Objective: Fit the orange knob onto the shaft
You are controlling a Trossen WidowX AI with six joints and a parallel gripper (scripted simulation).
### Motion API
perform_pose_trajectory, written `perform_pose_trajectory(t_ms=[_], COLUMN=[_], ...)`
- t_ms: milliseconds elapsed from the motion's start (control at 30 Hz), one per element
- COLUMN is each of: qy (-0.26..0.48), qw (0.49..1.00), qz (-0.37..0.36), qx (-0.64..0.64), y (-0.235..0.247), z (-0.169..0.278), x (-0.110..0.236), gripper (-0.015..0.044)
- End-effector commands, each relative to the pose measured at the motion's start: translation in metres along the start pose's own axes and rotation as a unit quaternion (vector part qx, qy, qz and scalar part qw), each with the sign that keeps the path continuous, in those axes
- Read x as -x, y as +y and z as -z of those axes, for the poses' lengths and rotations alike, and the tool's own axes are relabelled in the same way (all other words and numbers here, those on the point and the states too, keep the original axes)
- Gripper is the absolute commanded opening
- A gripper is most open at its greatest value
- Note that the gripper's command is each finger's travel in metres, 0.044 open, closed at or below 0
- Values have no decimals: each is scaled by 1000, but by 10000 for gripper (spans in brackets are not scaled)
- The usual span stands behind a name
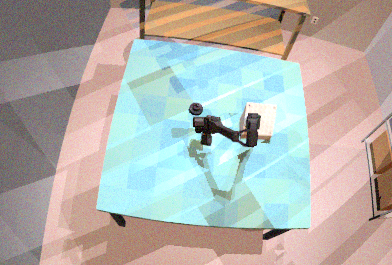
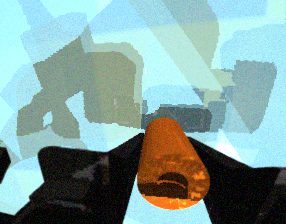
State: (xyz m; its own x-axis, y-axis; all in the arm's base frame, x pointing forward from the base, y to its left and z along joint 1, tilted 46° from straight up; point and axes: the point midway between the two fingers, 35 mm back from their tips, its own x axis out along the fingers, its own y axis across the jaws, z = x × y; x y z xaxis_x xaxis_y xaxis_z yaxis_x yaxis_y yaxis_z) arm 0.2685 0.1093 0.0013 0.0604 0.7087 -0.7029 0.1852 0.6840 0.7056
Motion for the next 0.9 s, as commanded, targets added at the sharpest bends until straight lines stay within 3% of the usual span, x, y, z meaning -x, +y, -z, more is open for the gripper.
perform_pose_trajectory(t_ms=[0,867], qy=[-19,14], qw=[1000,1000], qz=[7,0], qx=[-13,10], y=[-4,2], z=[-8,1], x=[15,133], gripper=[0,0])
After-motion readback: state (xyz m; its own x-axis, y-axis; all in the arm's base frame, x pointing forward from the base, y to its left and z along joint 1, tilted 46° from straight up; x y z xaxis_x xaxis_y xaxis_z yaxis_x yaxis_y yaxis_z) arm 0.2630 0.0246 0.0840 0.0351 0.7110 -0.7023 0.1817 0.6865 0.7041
